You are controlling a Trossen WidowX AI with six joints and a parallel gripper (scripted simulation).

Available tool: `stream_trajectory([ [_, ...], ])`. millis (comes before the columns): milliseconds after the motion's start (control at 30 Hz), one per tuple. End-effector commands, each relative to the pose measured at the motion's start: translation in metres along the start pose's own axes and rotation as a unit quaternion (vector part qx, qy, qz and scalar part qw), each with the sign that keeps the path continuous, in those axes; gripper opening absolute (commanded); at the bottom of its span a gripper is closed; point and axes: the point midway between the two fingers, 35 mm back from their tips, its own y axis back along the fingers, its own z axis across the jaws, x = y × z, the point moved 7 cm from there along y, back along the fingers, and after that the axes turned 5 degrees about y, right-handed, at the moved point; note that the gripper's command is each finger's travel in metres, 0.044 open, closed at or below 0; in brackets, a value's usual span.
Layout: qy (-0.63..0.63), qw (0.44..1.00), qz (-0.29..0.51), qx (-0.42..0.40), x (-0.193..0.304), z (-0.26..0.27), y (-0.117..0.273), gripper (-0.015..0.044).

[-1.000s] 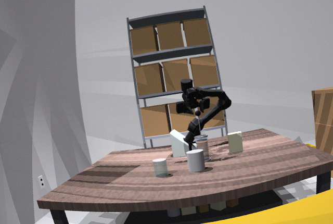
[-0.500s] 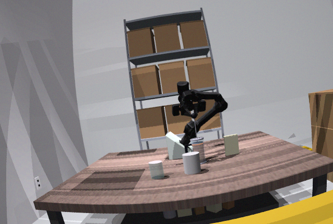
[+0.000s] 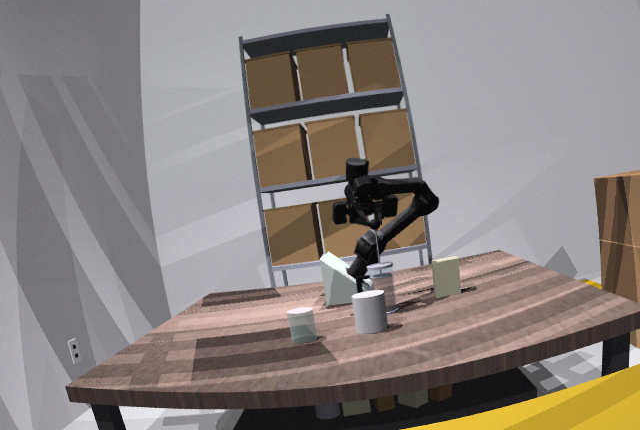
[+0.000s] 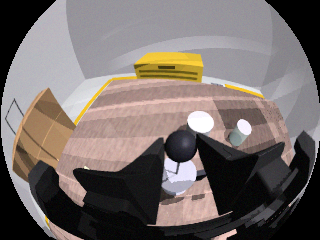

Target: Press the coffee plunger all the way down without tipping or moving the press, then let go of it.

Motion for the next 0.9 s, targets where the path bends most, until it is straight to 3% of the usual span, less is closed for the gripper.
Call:
stream_trajectory([
  [0,-0.012,1.000,0.012,0.001,0.014,-0.002,-0.008,0.0120],
  [867,-0.011,1.000,0.012,0.003,0.049,-0.002,-0.034,0.0120],
])
